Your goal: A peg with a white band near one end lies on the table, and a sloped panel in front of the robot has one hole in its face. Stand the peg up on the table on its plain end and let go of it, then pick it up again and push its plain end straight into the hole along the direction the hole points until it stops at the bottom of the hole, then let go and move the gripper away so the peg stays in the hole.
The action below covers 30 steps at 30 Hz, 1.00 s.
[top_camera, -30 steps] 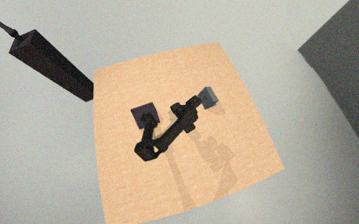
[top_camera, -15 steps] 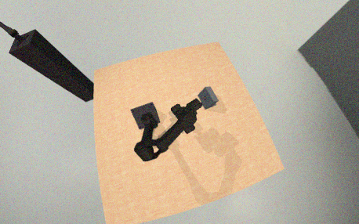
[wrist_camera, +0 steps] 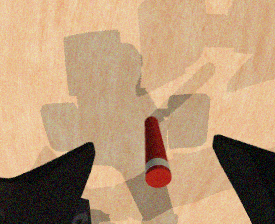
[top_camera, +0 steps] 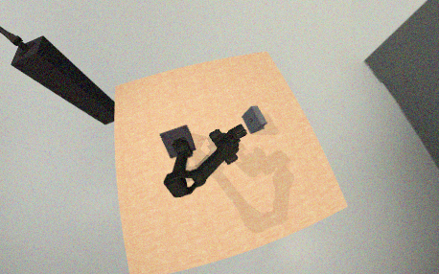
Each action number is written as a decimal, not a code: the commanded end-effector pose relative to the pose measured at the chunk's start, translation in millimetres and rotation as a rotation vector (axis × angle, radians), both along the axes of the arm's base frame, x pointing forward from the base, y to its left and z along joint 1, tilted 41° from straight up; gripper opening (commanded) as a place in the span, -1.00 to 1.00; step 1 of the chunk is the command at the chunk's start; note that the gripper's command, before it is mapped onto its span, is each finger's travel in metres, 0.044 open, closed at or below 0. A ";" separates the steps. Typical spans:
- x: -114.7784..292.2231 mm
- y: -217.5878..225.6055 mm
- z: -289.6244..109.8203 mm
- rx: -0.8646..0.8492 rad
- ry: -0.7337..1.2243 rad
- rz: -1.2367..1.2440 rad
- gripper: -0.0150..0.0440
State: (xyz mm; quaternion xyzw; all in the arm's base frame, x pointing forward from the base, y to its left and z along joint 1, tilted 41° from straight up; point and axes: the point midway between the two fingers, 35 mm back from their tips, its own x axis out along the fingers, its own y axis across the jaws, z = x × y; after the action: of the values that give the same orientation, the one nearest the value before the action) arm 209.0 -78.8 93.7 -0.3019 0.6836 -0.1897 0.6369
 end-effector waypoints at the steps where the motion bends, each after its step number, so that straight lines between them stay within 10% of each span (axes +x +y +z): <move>1: -1.8 -5.4 -5.6 -0.007 0.006 0.005 1.00; 6: -2.3 -8.2 -8.4 -0.008 0.006 0.005 1.00; 22: -1.3 -5.8 -5.9 -0.002 0.001 -0.001 -0.42; 30: -1.0 -4.6 -4.7 -0.002 0.001 -0.001 -0.49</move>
State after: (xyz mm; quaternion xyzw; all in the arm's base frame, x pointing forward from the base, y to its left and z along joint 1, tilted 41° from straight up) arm 207.2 -84.5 87.5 -0.3039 0.6849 -0.1891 0.6347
